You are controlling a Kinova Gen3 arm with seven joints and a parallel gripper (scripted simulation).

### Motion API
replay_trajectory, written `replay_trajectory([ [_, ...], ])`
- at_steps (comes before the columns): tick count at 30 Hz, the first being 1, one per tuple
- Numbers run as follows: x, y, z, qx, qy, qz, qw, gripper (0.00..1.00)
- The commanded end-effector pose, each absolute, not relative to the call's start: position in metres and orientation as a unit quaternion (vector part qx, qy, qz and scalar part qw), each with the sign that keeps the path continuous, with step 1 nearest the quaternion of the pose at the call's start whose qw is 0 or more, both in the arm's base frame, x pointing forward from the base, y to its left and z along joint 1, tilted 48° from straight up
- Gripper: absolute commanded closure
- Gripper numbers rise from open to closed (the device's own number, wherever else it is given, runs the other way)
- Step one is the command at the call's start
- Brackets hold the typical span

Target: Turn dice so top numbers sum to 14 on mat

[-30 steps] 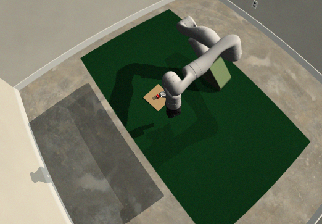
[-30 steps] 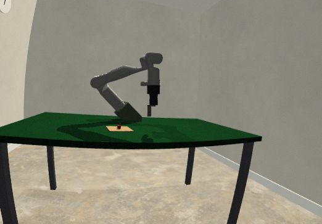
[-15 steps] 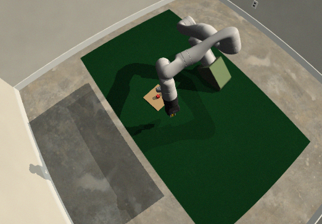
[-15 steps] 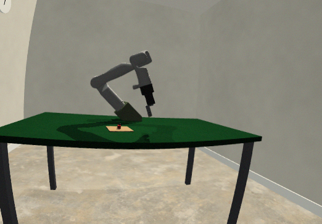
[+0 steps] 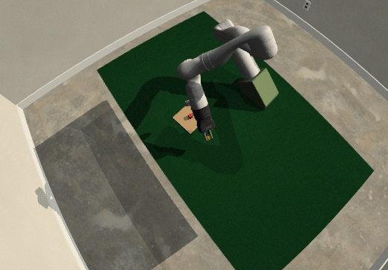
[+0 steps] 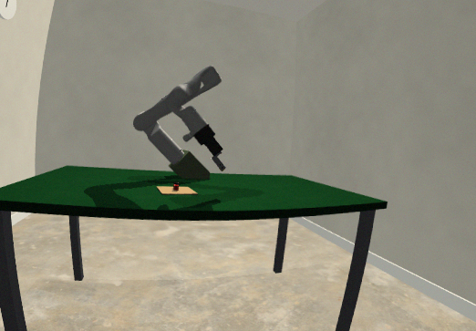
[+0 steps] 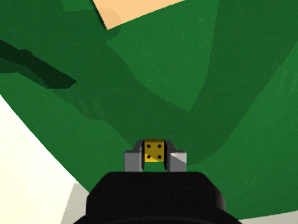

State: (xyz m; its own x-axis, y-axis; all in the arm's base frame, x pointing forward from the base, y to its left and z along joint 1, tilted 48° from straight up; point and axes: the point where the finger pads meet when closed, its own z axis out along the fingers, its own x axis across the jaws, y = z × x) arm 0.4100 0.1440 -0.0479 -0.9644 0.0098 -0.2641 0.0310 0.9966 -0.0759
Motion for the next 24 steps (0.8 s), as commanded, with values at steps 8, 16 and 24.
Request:
replay_trajectory([
  [8,0.4104,0.1328,-0.0427,0.017,0.988,0.070,0.137,0.60],
  [16,0.4096,0.1317,-0.0434,0.011,0.984,0.113,0.135,0.60],
  [24,0.4103,0.1316,-0.0421,0.008,0.981,0.135,0.138,0.60],
])
